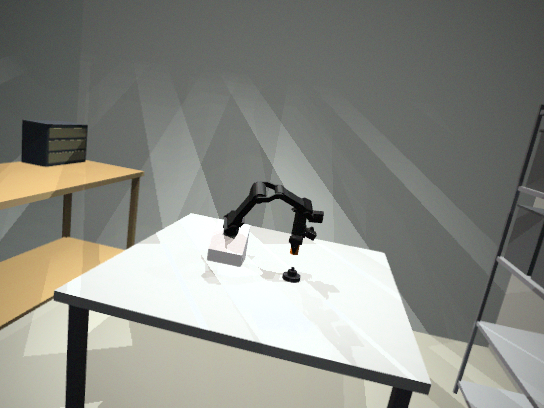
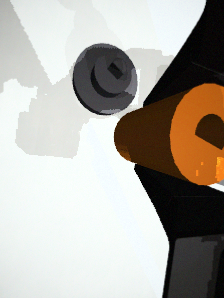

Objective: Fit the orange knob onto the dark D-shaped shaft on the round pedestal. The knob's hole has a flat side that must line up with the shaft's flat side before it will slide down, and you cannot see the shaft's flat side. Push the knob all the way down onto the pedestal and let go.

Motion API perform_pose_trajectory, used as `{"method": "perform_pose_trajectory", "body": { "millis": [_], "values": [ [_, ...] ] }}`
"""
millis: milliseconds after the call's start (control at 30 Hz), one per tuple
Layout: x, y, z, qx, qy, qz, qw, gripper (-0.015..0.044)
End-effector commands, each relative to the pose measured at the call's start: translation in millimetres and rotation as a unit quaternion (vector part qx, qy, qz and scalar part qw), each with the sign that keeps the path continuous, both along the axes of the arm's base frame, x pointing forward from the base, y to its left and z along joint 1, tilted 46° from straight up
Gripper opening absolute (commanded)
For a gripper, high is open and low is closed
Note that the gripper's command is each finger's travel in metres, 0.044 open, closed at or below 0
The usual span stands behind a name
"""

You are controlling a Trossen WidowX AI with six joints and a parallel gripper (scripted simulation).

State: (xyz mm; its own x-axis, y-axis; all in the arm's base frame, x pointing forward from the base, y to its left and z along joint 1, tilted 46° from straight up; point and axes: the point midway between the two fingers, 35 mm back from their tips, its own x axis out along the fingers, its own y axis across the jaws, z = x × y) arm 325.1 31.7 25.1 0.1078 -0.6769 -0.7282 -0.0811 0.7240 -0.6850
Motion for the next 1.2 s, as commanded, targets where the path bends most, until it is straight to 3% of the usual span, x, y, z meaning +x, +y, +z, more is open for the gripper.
{"method": "perform_pose_trajectory", "body": {
  "millis": [0, 633, 1167],
  "values": [
    [4.4, -6.8, 7.7, -0.003, -0.004, 0.005, 1.000, 0.0000],
    [16.8, -56.1, 37.1, -0.022, -0.001, 0.005, 1.000, 0.0000],
    [19.9, -73.0, 21.4, -0.022, -0.005, 0.001, 1.000, 0.0000]
  ]
}}
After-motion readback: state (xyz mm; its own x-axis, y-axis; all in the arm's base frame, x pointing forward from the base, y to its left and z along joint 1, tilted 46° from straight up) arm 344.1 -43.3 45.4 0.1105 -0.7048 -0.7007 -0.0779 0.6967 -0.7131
